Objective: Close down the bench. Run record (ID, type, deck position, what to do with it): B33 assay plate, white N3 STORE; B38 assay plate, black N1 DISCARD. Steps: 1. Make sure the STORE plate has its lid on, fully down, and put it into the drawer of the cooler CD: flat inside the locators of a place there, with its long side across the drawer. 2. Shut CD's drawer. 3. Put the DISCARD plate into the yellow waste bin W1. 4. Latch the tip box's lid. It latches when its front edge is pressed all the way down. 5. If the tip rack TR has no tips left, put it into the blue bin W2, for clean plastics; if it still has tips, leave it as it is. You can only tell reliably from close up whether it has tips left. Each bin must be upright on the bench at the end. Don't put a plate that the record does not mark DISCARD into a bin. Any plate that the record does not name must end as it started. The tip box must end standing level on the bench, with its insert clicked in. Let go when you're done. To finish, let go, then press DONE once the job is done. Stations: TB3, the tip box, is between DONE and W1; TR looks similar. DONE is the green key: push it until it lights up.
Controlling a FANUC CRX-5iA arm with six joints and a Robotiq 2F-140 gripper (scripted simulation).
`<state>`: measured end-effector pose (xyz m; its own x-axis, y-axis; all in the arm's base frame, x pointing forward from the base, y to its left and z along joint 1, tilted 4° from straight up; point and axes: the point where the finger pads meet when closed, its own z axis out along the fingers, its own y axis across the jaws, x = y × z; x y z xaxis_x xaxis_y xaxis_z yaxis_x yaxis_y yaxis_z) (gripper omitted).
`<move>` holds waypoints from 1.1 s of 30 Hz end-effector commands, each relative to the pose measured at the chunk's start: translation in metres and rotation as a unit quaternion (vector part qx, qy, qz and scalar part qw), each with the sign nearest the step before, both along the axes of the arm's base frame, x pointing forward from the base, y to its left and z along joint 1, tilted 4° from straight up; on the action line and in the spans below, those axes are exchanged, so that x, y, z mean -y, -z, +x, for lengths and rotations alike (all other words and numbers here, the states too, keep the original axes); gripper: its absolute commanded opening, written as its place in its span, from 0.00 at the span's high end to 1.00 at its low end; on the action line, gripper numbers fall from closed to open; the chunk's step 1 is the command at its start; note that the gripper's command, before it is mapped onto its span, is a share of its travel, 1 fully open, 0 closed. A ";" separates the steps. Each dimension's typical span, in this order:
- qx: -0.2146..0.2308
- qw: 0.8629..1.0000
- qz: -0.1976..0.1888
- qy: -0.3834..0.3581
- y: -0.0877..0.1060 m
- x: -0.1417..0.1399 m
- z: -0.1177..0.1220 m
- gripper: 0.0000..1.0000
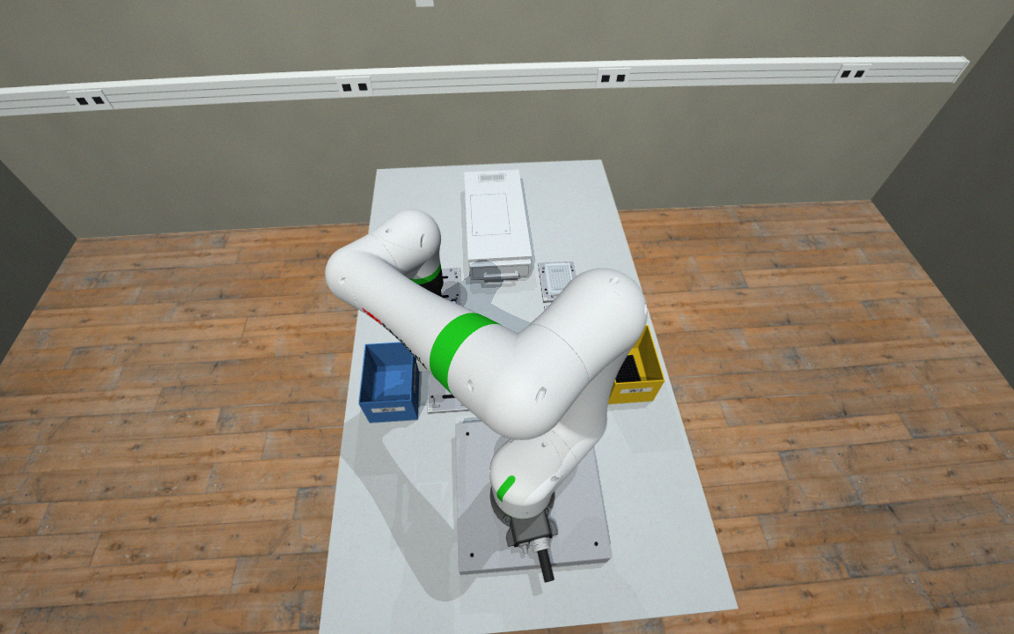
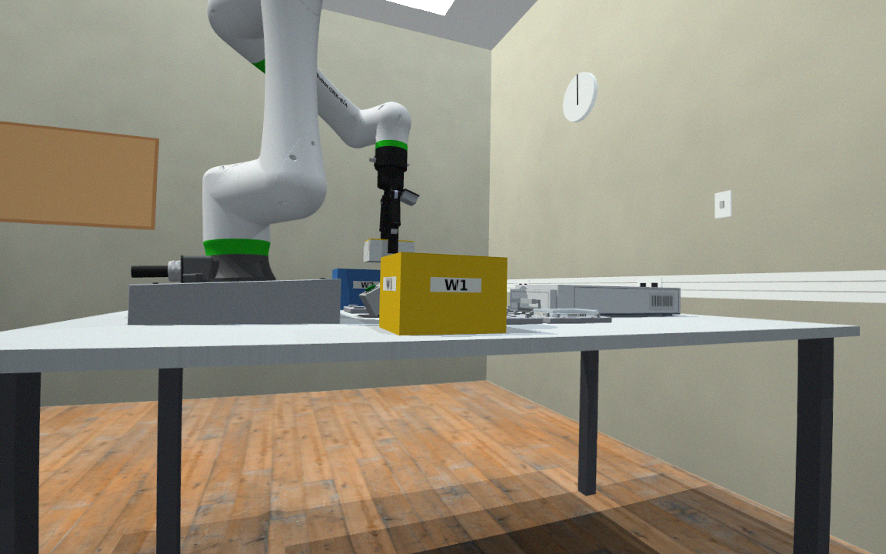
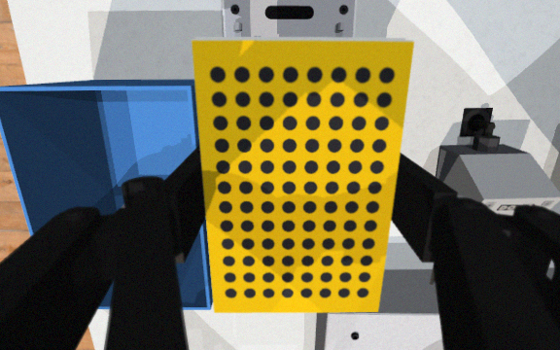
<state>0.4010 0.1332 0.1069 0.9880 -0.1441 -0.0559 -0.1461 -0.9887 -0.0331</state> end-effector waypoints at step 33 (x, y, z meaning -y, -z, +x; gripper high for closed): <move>0.001 1.000 0.000 0.000 -0.005 -0.085 -0.016 0.90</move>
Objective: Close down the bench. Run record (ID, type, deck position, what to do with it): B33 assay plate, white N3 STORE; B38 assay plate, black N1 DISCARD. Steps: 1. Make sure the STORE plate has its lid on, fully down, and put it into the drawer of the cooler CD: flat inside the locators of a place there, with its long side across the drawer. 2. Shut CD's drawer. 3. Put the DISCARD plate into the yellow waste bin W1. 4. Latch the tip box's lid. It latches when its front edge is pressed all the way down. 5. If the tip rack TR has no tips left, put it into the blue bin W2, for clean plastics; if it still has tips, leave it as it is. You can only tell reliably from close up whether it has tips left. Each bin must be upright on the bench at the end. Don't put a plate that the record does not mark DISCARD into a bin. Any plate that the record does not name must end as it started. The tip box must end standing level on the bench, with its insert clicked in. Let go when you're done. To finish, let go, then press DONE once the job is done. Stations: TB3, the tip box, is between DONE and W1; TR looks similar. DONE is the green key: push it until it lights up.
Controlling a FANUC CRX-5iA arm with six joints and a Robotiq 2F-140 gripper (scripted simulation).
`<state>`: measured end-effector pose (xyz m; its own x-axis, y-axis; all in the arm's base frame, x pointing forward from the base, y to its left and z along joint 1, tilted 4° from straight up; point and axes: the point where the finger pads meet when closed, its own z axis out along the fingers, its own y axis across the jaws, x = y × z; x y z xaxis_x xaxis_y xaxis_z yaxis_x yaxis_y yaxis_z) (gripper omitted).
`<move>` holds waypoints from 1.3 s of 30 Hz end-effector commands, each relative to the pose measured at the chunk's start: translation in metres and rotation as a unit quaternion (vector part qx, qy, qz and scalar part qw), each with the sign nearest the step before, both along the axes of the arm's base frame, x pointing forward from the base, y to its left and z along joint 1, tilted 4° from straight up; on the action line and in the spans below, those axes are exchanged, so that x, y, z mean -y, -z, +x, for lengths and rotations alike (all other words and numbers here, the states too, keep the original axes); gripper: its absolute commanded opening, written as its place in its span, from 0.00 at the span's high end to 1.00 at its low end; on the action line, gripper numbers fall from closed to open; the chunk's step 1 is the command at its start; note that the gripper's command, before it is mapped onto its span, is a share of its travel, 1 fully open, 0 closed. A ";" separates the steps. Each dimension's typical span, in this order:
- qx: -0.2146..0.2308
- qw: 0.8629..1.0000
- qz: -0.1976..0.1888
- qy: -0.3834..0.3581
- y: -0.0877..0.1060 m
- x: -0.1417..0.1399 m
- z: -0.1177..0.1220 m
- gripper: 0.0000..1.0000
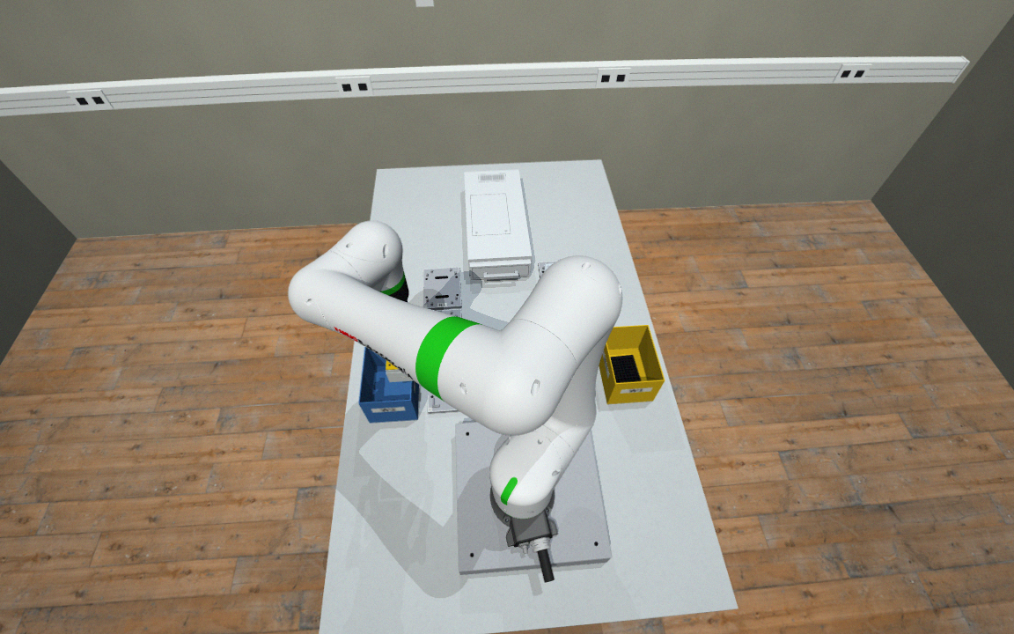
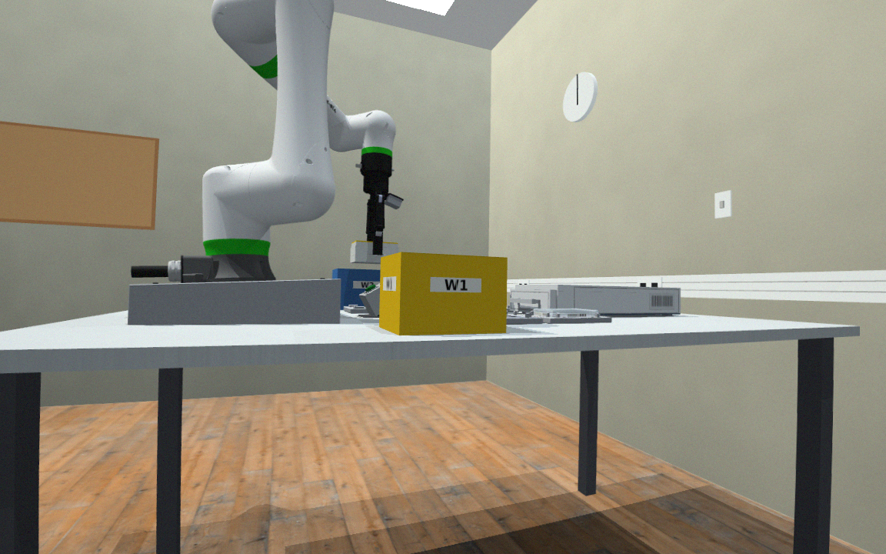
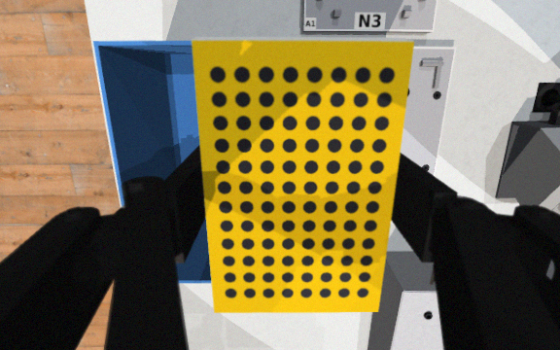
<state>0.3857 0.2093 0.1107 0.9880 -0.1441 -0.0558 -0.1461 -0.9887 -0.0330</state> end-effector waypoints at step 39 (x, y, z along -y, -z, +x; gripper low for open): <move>0.001 1.000 0.000 0.000 -0.004 -0.058 -0.011 0.90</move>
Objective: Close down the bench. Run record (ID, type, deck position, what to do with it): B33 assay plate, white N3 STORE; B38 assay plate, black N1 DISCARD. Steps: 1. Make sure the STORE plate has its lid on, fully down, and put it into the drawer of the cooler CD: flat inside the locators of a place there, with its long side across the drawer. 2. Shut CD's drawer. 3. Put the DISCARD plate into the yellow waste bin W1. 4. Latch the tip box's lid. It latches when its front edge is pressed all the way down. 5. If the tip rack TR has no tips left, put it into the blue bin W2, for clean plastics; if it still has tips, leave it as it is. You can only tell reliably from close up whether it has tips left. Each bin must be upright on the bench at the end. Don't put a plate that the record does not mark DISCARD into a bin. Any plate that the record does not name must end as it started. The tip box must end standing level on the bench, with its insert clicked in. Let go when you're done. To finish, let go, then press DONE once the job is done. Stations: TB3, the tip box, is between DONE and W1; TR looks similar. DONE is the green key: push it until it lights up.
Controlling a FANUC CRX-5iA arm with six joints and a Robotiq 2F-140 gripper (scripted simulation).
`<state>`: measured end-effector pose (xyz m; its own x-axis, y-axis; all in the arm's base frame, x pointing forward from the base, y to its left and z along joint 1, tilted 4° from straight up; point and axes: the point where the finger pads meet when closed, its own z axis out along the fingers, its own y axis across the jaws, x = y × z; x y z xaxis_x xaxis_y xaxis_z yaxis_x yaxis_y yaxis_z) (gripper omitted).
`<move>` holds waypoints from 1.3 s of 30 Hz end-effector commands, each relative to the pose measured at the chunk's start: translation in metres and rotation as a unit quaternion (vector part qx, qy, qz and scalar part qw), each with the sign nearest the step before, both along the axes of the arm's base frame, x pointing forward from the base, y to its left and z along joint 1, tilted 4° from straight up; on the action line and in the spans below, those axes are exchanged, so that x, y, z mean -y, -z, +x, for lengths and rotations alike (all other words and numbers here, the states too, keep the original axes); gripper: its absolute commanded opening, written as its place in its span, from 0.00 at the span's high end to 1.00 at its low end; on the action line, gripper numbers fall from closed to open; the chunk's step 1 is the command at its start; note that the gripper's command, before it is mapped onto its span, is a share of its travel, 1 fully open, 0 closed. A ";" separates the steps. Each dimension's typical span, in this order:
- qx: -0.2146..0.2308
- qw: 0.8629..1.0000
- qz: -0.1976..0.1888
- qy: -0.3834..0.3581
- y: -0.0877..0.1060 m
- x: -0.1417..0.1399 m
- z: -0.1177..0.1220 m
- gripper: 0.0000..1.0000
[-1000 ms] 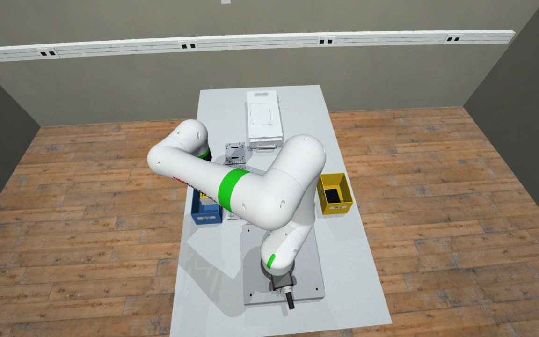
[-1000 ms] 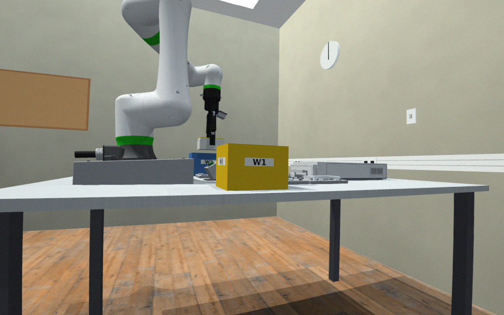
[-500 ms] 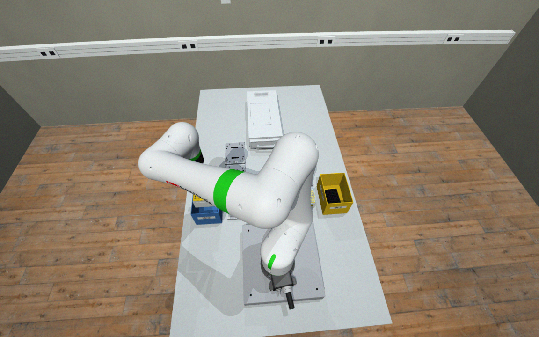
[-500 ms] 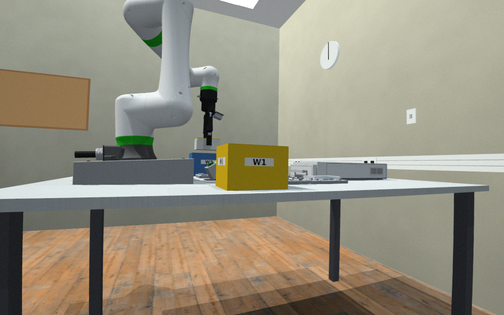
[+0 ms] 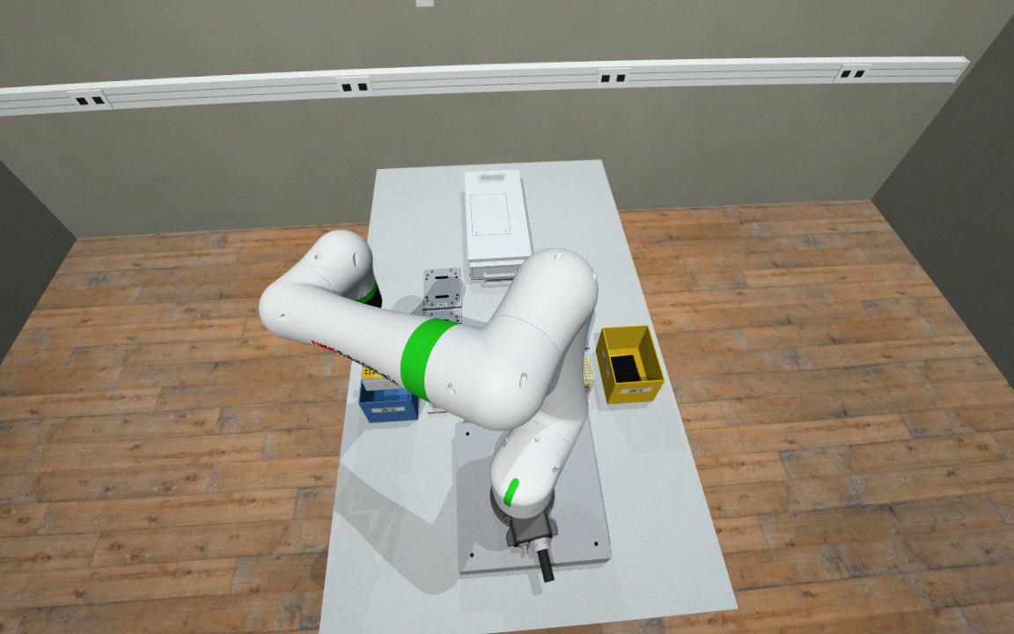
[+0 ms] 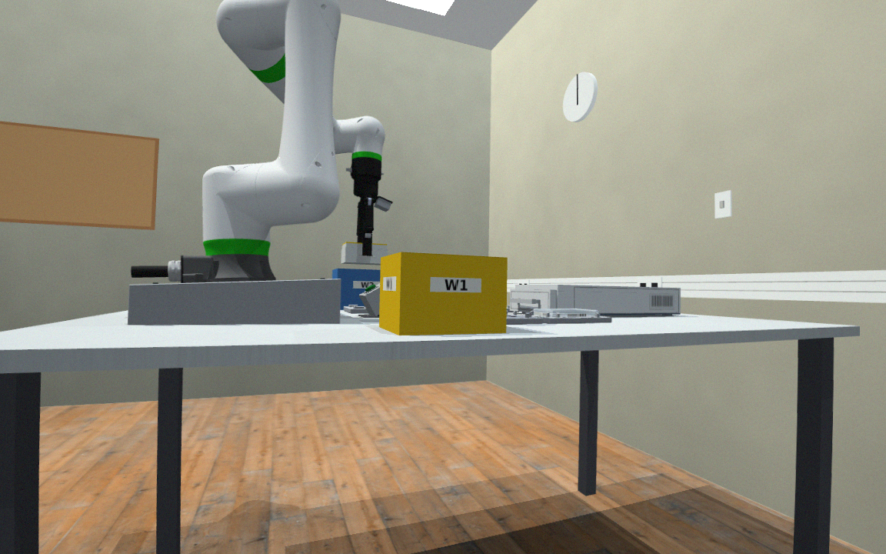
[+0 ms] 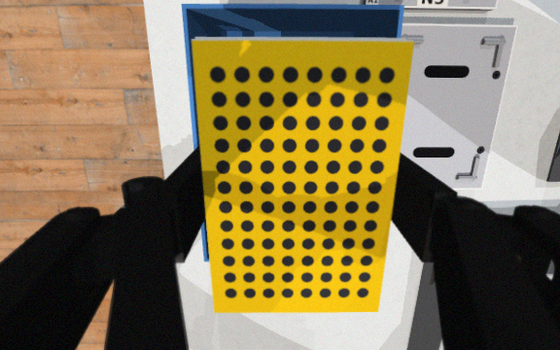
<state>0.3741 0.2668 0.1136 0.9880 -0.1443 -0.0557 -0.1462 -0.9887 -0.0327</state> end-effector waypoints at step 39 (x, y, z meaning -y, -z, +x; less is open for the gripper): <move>0.001 1.000 0.000 0.000 0.042 -0.002 -0.002 0.90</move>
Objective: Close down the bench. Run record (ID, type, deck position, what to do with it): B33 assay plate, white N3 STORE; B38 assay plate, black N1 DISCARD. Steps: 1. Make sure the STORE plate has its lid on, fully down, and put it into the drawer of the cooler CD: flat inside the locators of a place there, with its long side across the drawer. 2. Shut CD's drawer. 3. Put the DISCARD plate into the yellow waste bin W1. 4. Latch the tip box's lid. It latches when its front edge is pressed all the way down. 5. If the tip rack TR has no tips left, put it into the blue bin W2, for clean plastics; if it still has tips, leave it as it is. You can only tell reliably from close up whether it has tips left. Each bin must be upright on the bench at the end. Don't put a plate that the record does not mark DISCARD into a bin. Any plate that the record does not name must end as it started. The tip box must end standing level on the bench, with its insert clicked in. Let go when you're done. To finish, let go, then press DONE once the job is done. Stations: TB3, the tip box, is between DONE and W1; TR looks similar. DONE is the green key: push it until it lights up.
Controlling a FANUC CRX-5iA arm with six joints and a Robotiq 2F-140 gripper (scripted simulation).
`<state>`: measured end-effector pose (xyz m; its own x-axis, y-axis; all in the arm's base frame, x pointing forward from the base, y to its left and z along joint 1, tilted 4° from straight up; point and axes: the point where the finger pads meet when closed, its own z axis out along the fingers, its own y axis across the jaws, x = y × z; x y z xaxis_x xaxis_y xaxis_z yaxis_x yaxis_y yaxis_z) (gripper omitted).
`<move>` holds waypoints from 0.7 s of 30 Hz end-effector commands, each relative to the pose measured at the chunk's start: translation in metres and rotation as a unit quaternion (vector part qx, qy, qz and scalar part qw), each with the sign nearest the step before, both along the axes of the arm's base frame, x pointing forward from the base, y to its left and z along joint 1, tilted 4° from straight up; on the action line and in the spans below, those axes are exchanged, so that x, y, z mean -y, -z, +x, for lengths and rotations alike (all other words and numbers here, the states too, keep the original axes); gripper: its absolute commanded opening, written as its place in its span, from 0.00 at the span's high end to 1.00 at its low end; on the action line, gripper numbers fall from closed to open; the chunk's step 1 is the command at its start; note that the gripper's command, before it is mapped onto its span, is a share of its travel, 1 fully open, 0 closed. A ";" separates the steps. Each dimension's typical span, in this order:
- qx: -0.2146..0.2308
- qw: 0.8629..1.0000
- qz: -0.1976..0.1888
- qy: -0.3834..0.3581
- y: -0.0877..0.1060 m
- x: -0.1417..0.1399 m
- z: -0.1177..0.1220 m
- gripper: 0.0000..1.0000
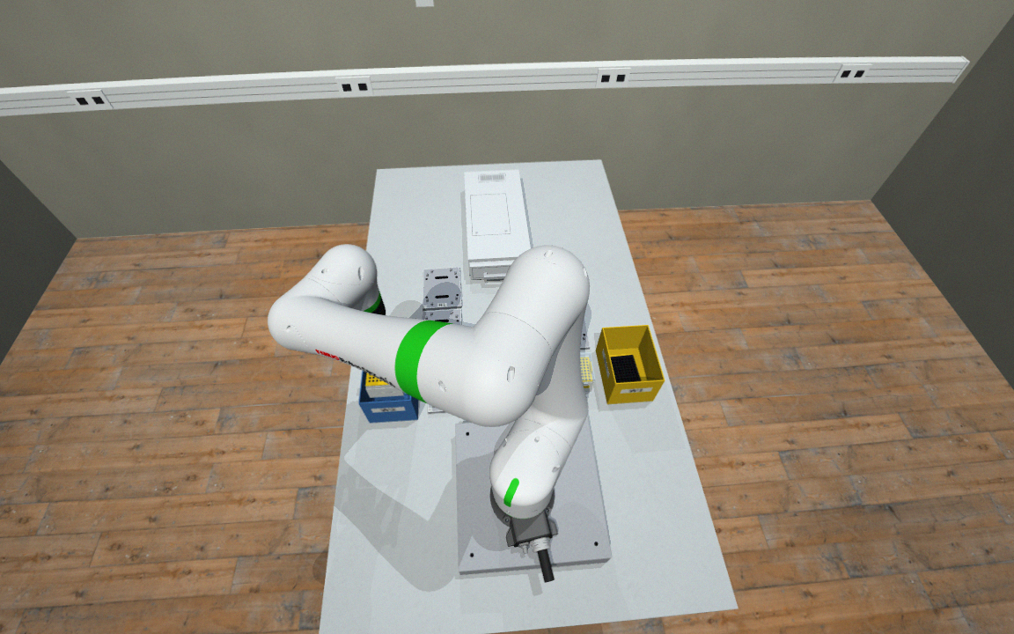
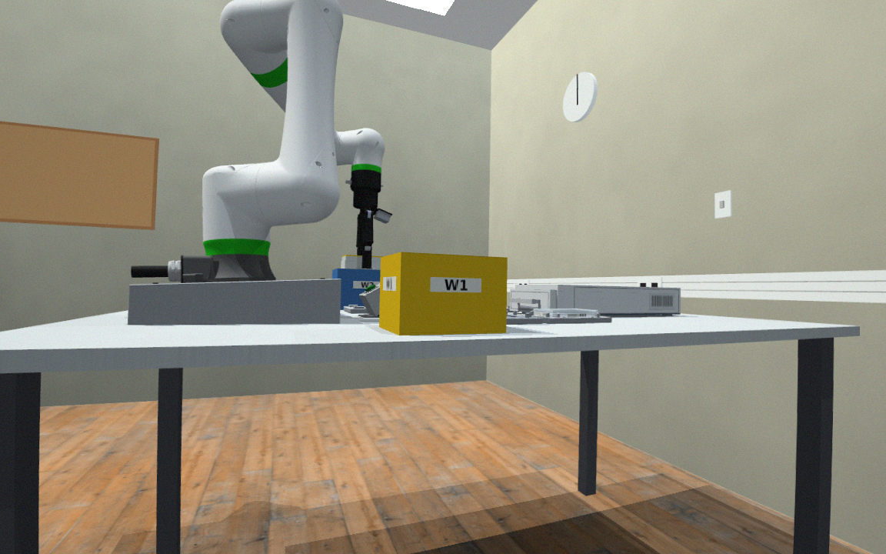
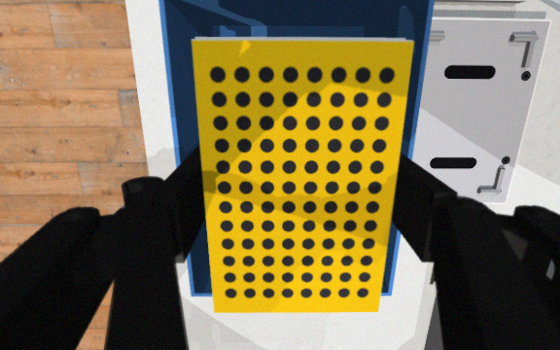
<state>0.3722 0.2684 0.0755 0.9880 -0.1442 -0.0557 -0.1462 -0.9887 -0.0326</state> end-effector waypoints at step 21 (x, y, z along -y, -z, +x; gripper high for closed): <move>0.001 1.000 0.000 0.000 0.026 -0.001 -0.001 0.90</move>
<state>0.3711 0.2694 0.0518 0.9880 -0.1442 -0.0556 -0.1462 -0.9887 -0.0327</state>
